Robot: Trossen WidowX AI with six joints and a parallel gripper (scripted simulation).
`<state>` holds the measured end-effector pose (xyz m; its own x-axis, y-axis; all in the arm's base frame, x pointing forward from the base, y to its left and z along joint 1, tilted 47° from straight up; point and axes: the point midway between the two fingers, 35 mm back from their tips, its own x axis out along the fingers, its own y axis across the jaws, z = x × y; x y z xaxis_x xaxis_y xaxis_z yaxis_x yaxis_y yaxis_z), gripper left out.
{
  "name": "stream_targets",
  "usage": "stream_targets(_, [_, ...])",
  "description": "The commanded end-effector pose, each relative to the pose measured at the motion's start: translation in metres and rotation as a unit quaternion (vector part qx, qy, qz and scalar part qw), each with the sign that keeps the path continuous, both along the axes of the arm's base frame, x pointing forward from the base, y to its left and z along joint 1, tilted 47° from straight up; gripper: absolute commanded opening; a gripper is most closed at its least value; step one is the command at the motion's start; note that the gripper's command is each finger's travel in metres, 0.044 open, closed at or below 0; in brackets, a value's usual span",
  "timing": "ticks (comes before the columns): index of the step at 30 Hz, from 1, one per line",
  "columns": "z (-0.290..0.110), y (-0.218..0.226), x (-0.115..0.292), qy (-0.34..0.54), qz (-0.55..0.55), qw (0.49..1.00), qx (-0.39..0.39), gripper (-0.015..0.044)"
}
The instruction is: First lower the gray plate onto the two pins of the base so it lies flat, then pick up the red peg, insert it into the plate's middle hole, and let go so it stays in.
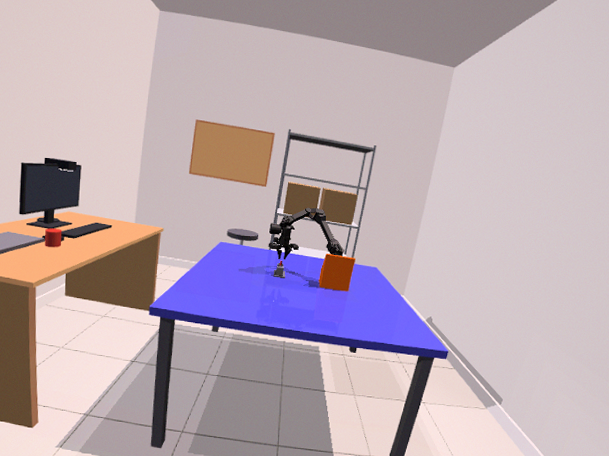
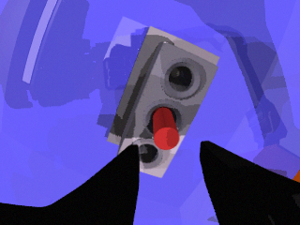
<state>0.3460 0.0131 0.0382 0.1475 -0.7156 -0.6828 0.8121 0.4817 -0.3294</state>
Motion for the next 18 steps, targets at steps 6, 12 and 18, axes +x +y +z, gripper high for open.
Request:
stream_targets(6, [0.004, 0.0052, -0.0019, -0.001, 0.001, 1.0, -0.001, 0.015])
stream_targets(12, [0.0065, 0.0085, -0.0034, -0.001, 0.001, 1.0, -0.001, 0.015])
stream_targets(18, [0.0094, 0.0113, -0.0049, -0.001, 0.001, 1.0, -0.001, 0.015])
